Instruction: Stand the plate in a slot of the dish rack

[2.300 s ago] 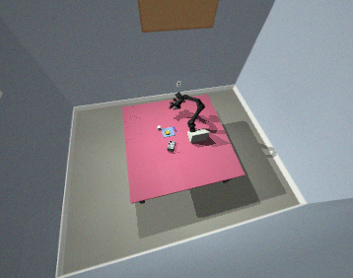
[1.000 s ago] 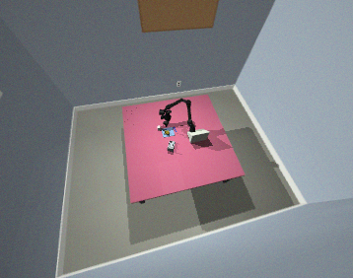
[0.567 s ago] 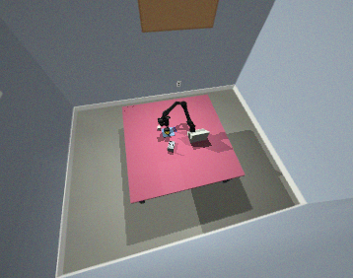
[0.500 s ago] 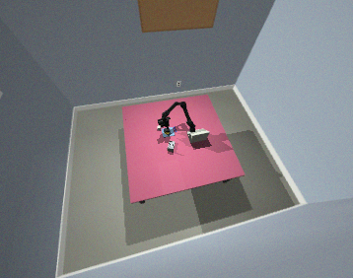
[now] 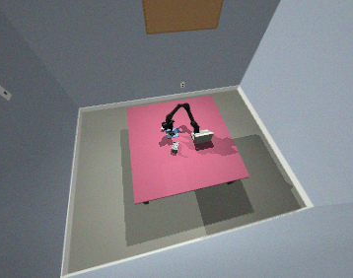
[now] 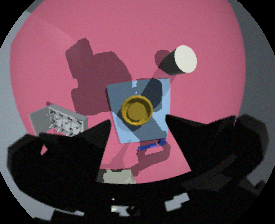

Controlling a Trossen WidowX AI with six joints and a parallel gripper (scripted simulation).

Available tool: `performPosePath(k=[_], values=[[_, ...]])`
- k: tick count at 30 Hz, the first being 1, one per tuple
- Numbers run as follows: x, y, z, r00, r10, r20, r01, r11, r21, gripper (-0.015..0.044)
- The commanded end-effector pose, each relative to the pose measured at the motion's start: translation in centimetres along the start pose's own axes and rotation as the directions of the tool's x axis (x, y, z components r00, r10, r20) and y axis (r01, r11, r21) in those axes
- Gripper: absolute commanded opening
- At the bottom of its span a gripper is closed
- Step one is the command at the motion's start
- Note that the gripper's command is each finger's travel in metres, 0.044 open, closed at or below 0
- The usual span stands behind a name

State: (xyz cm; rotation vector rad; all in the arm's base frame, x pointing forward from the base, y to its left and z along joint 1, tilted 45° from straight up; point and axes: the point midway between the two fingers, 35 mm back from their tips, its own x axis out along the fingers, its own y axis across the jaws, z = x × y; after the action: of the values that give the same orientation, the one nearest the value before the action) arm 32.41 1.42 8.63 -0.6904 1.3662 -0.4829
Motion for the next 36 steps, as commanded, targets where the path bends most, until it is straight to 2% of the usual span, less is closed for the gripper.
performPosePath(k=[1, 30, 32, 36], values=[[0.8, 0.0, -0.1, 1.000, -0.008, -0.004, 0.008, 1.000, -0.010, 0.0400], [5.2, 0.0, -0.3, 1.000, -0.011, -0.003, 0.011, 1.000, -0.009, 0.0400], [5.2, 0.0, -0.3, 1.000, -0.011, -0.003, 0.011, 1.000, -0.009, 0.0352], [5.2, 0.0, -0.3, 1.000, -0.011, -0.003, 0.011, 1.000, -0.009, 0.0352]])
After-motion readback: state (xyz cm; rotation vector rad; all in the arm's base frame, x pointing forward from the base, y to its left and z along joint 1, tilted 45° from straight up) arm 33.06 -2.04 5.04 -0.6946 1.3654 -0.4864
